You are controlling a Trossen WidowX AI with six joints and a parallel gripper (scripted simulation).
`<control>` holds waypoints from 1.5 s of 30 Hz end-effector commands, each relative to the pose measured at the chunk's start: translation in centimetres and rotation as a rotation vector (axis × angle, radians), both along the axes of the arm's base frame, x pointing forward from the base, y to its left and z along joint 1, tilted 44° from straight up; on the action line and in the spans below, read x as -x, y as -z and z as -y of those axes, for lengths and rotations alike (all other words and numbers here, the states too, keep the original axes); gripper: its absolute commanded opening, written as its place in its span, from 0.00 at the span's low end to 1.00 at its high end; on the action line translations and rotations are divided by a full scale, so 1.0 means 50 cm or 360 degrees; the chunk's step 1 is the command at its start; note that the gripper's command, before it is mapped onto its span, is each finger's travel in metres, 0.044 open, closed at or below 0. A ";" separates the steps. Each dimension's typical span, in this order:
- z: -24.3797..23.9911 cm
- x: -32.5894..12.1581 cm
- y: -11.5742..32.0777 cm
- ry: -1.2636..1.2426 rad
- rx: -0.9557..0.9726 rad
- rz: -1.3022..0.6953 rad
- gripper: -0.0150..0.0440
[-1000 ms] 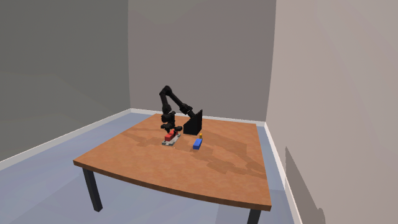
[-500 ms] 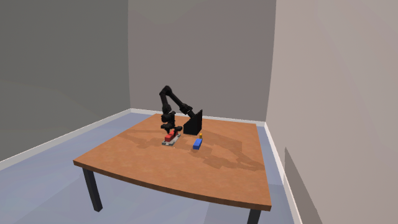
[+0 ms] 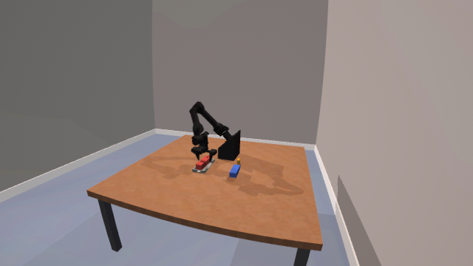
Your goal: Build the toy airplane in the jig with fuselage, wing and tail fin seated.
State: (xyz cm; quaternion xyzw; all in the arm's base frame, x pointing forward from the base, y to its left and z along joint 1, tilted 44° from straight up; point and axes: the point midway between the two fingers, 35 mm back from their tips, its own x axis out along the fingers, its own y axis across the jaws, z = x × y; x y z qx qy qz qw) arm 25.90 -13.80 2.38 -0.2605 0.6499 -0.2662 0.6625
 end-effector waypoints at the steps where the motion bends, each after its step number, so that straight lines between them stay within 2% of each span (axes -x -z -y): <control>1: -0.048 -0.014 -0.045 -0.0009 -0.0013 0.0020 1.00; 6: -0.139 0.000 -0.146 -0.0016 -0.0011 0.0013 1.00; 22: -0.155 -0.019 -0.130 -0.0095 -0.0013 -0.0060 1.00; 33: -0.357 -0.146 0.052 -0.0102 -0.0051 -0.0054 1.00; 40: -0.487 -0.151 0.212 -0.0095 -0.0032 -0.0050 1.00; 45: -0.498 -0.148 0.228 -0.0094 -0.0029 -0.0049 1.00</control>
